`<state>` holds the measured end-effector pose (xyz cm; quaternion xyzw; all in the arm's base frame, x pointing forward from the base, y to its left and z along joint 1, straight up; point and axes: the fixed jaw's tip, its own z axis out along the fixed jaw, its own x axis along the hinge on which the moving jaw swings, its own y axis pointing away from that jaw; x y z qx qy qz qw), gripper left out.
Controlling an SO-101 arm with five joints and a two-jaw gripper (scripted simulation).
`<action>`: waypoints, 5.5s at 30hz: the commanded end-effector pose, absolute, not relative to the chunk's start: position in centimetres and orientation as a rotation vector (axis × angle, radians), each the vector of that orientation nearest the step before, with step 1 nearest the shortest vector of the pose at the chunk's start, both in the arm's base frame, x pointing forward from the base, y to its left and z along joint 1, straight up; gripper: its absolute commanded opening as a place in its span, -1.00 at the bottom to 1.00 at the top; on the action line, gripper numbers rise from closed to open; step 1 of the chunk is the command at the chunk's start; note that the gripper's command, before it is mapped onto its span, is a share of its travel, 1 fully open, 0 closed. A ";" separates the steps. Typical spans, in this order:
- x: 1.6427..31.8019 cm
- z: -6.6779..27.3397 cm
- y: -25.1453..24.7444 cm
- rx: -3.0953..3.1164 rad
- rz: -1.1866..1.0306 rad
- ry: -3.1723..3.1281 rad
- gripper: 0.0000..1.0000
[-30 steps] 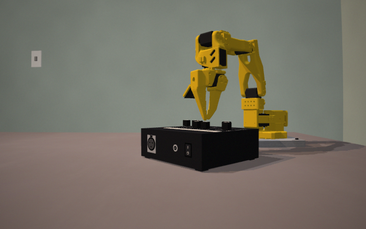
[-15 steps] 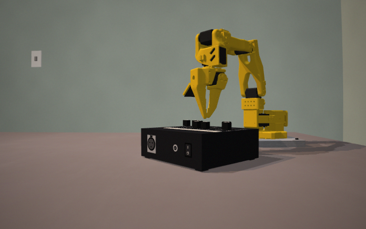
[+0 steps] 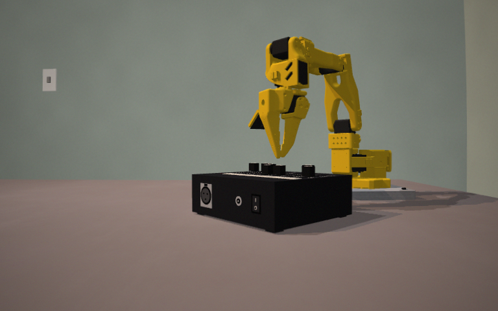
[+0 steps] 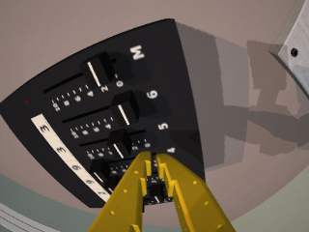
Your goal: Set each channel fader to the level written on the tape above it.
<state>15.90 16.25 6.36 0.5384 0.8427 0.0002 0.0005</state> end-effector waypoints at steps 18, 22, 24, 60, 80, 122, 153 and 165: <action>16.1 8.4 14.1 1.780 0.040 2.581 -1.00; 16.1 8.7 13.8 1.794 0.045 2.570 -1.00; 16.1 8.8 13.7 1.797 0.047 2.568 -1.00; 16.0 7.5 13.3 1.817 0.012 2.560 -1.00; 16.0 6.2 13.2 1.818 0.001 2.562 -1.00; 16.1 5.4 13.3 1.819 0.001 2.561 -1.00; 16.1 4.0 13.3 1.819 0.001 2.561 -1.00; 16.3 4.0 13.5 1.819 0.001 2.561 -1.00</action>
